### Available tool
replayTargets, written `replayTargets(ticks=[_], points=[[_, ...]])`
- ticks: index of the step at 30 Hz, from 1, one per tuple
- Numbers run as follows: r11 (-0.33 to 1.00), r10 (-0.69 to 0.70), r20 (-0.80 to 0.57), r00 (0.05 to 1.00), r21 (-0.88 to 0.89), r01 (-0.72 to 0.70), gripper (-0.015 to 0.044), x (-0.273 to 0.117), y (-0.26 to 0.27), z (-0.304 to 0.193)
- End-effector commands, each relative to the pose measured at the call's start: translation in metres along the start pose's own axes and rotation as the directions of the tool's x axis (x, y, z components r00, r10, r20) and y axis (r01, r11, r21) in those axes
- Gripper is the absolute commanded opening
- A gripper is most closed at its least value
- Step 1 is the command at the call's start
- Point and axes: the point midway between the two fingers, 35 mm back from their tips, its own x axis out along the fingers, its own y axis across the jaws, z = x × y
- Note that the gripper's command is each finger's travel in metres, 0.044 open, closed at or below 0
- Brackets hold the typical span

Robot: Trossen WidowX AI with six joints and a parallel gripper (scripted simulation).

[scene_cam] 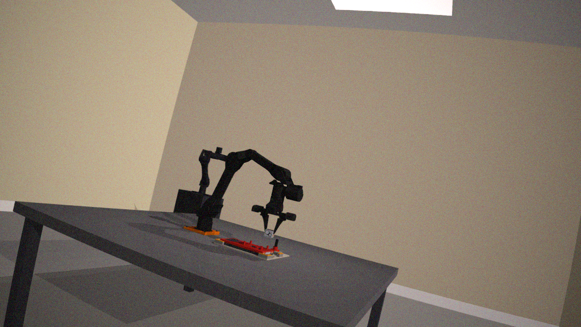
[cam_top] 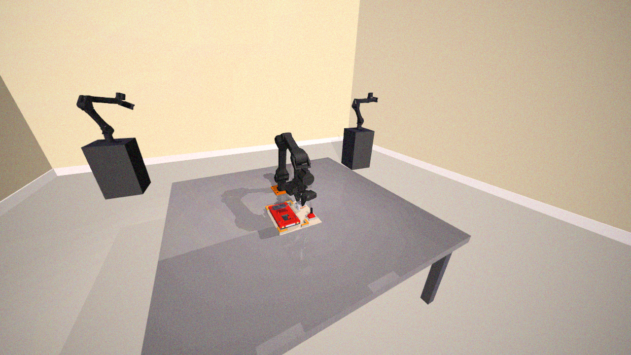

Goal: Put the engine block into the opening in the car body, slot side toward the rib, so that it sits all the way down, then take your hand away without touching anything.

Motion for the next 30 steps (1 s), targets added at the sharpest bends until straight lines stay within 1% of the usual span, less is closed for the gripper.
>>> replayTargets(ticks=[1,8,15,22,30], points=[[0.99,0.0,0.005,1.0,0.141,-0.001,0.0,0.002,-0.002,0.006],[0.927,0.0,0.006,1.0,0.374,-0.002,0.0,0.005,-0.005,0.016],[0.811,-0.001,0.007,1.0,0.586,-0.003,0.0,0.008,-0.009,0.025],[0.646,-0.002,0.008,1.0,0.763,-0.005,0.0,0.011,-0.013,0.035],[0.413,-0.003,0.009,1.0,0.91,-0.007,0.0,0.015,-0.018,0.046]])
